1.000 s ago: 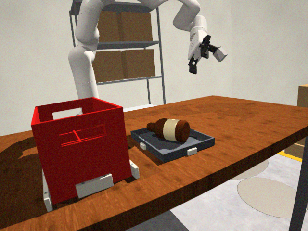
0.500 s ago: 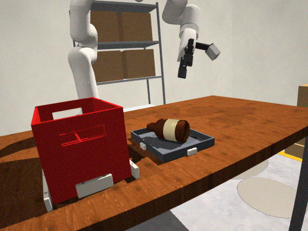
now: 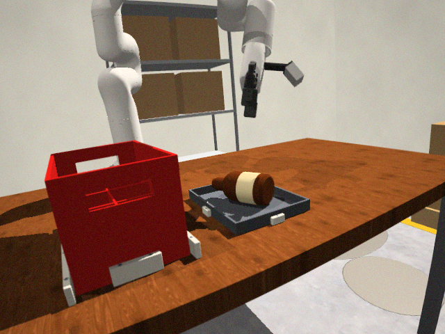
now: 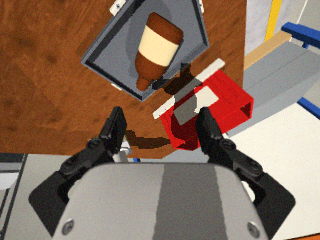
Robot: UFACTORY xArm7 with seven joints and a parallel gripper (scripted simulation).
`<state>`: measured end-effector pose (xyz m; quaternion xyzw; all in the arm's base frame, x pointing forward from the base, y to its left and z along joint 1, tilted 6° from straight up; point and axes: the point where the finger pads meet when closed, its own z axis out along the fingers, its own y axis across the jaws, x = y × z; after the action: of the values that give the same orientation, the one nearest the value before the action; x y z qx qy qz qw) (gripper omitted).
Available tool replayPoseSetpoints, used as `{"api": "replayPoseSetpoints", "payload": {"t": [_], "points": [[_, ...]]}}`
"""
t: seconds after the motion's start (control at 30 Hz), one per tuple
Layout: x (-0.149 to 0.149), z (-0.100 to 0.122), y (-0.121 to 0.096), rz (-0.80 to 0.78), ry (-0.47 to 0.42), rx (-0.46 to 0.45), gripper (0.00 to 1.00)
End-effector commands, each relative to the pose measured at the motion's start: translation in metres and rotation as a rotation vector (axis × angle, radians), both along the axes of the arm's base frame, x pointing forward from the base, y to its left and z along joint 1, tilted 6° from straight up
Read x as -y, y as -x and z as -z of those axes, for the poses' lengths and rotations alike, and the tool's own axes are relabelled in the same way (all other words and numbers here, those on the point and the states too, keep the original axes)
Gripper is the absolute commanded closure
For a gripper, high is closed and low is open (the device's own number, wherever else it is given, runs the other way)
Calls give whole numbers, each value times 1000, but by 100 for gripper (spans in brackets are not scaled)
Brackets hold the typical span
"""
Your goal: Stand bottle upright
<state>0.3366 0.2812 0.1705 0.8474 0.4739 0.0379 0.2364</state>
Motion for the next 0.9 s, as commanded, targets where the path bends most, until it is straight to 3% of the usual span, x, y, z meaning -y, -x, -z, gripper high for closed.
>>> {"api": "replayPoseSetpoints", "payload": {"t": [0.0, 0.1, 0.13, 0.3, 0.5, 0.87], "points": [[22, 4, 3, 96, -105, -34, 0], [22, 4, 3, 96, -105, -34, 0], [38, 8, 6, 177, -178, -58, 0], [47, 11, 8, 228, -224, -71, 0], [73, 18, 17, 390, -371, -106, 0], [79, 19, 19, 433, -409, -114, 0]]}}
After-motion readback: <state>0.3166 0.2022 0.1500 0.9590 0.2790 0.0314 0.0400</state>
